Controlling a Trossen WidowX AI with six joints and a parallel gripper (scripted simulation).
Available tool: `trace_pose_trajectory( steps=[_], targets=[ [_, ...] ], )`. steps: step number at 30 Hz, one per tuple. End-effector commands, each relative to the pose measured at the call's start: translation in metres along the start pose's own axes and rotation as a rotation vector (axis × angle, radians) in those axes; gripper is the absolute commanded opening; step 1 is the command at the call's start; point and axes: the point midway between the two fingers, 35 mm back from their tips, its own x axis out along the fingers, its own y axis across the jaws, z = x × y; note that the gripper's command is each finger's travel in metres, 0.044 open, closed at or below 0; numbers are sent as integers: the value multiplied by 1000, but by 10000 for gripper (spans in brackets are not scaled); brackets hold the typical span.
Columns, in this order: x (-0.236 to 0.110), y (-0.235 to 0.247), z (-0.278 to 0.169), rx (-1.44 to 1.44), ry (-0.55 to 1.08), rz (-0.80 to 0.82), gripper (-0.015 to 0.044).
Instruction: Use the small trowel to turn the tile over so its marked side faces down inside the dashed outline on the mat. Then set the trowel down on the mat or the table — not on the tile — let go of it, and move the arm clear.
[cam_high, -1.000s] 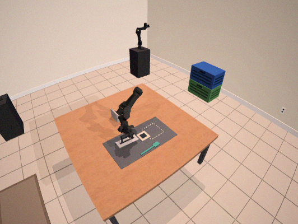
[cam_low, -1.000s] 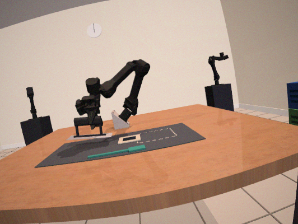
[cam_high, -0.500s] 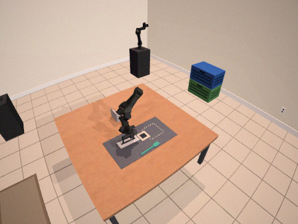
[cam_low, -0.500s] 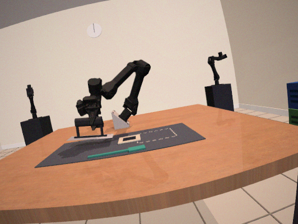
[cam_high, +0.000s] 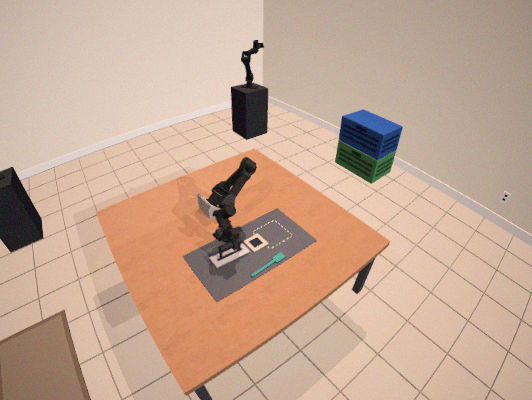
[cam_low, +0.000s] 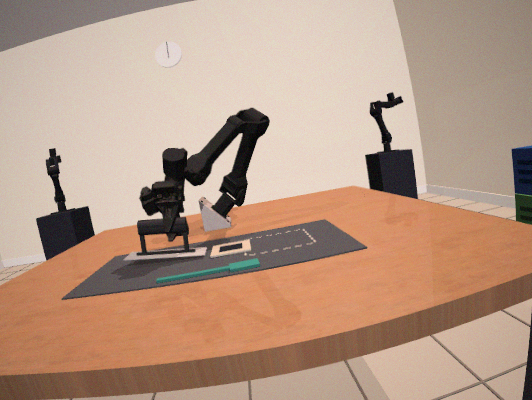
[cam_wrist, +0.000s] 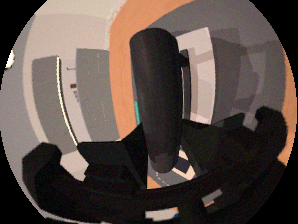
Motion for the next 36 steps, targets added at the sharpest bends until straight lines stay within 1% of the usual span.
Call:
trace_pose_trajectory(
  steps=[1, 7, 36],
  targets=[
    [2, -5, -1, 1, -8, 7, 0],
    [3, -6, -4, 1, -8, 7, 0],
    [0, -3, -50, 4, -7, 6, 0]
  ],
)
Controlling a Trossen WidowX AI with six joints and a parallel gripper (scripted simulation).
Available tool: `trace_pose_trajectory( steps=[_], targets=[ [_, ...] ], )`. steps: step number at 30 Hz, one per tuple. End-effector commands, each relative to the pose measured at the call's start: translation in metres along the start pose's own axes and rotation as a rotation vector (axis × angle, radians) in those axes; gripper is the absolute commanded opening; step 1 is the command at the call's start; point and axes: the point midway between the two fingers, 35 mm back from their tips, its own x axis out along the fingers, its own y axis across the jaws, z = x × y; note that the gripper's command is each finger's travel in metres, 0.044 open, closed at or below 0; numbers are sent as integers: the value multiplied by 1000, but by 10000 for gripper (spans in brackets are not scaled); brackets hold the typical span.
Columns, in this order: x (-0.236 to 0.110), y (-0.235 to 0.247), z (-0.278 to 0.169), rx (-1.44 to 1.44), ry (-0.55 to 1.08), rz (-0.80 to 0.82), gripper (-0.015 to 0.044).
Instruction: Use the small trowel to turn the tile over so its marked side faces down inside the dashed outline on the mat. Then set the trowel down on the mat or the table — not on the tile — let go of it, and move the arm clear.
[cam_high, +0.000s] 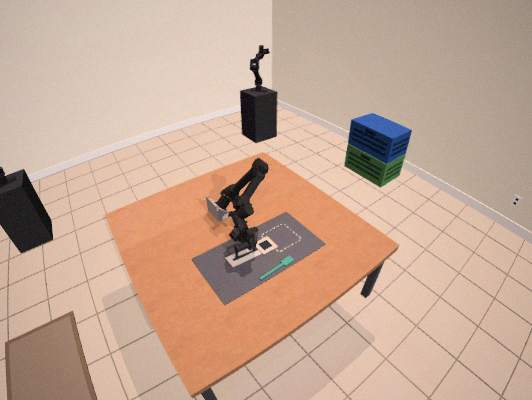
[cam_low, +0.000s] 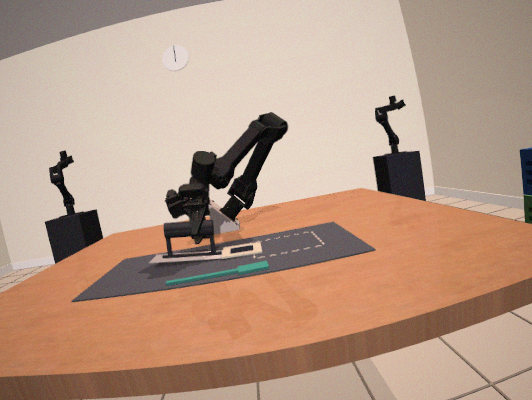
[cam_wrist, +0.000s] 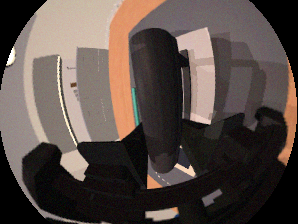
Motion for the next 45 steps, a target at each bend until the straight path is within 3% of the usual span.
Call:
trace_pose_trajectory(
  steps=[1, 19, 45],
  targets=[
    [-1, 0, -6, 0, 1, 2, 0],
    [-19, 22, -7, 79, 68, 2, 0],
    [-39, 46, -53, 81, 68, 1, 0]
  ],
)
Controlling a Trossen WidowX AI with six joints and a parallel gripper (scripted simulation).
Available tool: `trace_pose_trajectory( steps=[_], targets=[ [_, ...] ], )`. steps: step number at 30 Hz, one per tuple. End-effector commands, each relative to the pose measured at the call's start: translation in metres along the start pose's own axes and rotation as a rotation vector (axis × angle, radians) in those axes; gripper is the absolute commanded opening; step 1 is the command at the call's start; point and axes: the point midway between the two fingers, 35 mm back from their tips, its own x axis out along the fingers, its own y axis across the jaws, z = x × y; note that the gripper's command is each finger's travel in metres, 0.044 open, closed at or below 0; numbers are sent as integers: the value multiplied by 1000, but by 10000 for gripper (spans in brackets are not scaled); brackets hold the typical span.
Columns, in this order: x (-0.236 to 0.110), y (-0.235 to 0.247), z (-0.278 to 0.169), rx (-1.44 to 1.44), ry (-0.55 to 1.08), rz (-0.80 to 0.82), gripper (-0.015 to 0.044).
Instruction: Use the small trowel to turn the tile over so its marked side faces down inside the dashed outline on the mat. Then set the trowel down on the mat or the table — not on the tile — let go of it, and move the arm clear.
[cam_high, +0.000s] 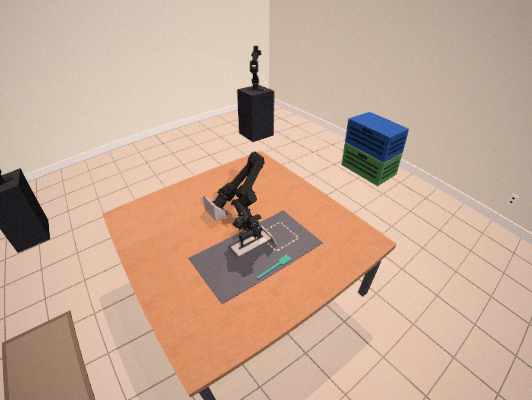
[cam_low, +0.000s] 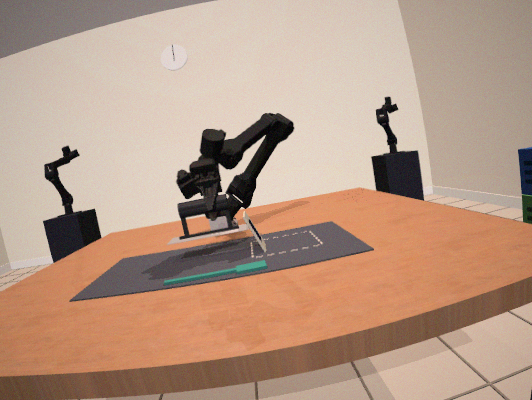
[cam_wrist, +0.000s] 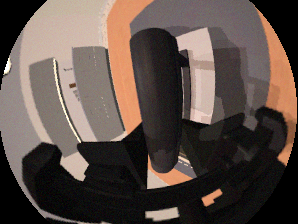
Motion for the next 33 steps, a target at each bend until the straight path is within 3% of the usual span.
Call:
trace_pose_trajectory(
  steps=[1, 16, 33],
  targets=[
    [-2, 7, -11, -10, -2, 14, 0],
    [1, 3, -33, -9, -1, 13, 0],
    [-19, 26, 26, -12, -3, 14, 0]
  ],
)
